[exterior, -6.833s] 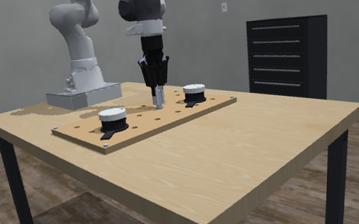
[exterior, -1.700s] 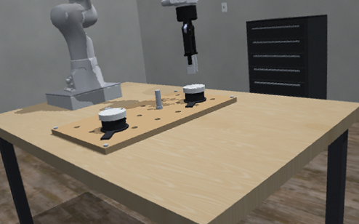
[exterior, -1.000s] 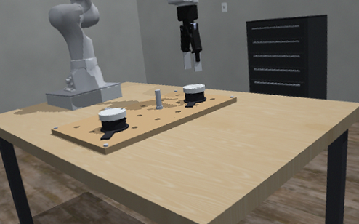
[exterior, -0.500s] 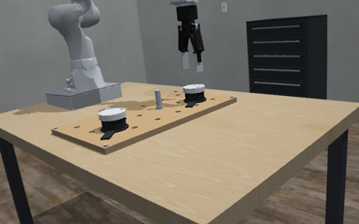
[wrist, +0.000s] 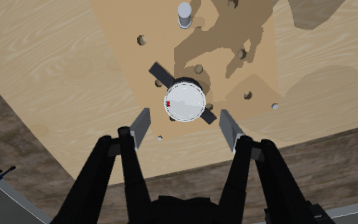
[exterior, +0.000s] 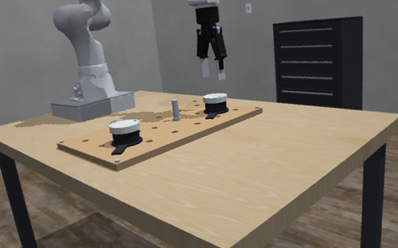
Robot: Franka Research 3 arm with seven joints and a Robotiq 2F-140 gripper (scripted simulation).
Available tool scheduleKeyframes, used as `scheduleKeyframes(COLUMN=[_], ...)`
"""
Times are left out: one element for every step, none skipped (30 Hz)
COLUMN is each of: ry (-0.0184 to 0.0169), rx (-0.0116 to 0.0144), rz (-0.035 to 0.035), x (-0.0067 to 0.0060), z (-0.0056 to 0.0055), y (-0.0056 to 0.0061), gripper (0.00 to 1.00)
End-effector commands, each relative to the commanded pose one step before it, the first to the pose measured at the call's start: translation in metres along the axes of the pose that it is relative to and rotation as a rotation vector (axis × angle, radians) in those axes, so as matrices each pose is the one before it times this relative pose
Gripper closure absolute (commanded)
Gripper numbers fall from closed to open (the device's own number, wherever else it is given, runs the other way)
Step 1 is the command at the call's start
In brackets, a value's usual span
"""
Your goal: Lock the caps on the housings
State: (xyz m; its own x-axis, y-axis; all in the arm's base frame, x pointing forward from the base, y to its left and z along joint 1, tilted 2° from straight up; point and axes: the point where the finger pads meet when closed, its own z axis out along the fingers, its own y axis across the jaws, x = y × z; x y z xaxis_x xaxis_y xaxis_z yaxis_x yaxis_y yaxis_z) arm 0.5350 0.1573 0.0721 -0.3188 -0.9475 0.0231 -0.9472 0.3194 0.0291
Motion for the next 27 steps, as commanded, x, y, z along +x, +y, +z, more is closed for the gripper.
scheduleKeyframes(ry=[-0.00270,0.00000,0.00000,0.00000,0.00000,0.00000,0.00000,0.00000,0.00000,0.00000,0.00000,0.00000,0.00000,0.00000,0.00000,0.00000,0.00000,0.00000,0.00000,0.00000,0.00000,0.00000,0.00000,0.00000,0.00000,0.00000,0.00000], rx=[-0.00192,0.00000,0.00000,0.00000,0.00000,0.00000,0.00000,0.00000,0.00000,0.00000,0.00000,0.00000,0.00000,0.00000,0.00000,0.00000,0.00000,0.00000,0.00000,0.00000,0.00000,0.00000,0.00000,0.00000,0.00000,0.00000,0.00000], rz=[-0.00855,-0.00001,0.00000,0.00000,0.00000,0.00000,0.00000,0.00000,0.00000,0.00000,0.00000,0.00000,0.00000,0.00000,0.00000,0.00000,0.00000,0.00000,0.00000,0.00000,0.00000,0.00001,0.00000,0.00000,0.00000,0.00000,0.00000], x=[-0.00026,0.00000,0.00000,0.00000,0.00000,0.00000,0.00000,0.00000,-0.00001,0.00000,0.00000,0.00000,0.00000,0.00000,0.00000,0.00000,0.00000,0.00000,0.00000,0.00000,0.00000,0.00001,-0.00001,0.00000,0.00000,0.00000,-0.00001], z=[0.00253,0.00067,0.00071,0.00076,0.00082,0.00087,0.00092,0.00097,0.00100,0.00105,0.00109,0.00114,0.00000,0.00000,0.00117,0.00120,0.00124,0.00128,0.00130,0.00132,0.00135,0.00138,0.00138,0.00140,0.00142,0.00143,0.00143], y=[-0.00011,0.00000,-0.00001,-0.00001,0.00000,0.00000,0.00000,0.00000,-0.00001,-0.00001,-0.00001,-0.00001,0.00000,0.00000,-0.00001,-0.00001,-0.00001,-0.00001,-0.00001,-0.00001,-0.00001,-0.00001,-0.00001,-0.00001,-0.00001,-0.00001,-0.00001], gripper=[0.22,0.22,0.22,0.22,0.22,0.22,0.22,0.22,0.22,0.22,0.22,0.22,0.22,0.22,0.22,0.22,0.22,0.22,0.22,0.22,0.22,0.22,0.22,0.22,0.22,0.22,0.22])
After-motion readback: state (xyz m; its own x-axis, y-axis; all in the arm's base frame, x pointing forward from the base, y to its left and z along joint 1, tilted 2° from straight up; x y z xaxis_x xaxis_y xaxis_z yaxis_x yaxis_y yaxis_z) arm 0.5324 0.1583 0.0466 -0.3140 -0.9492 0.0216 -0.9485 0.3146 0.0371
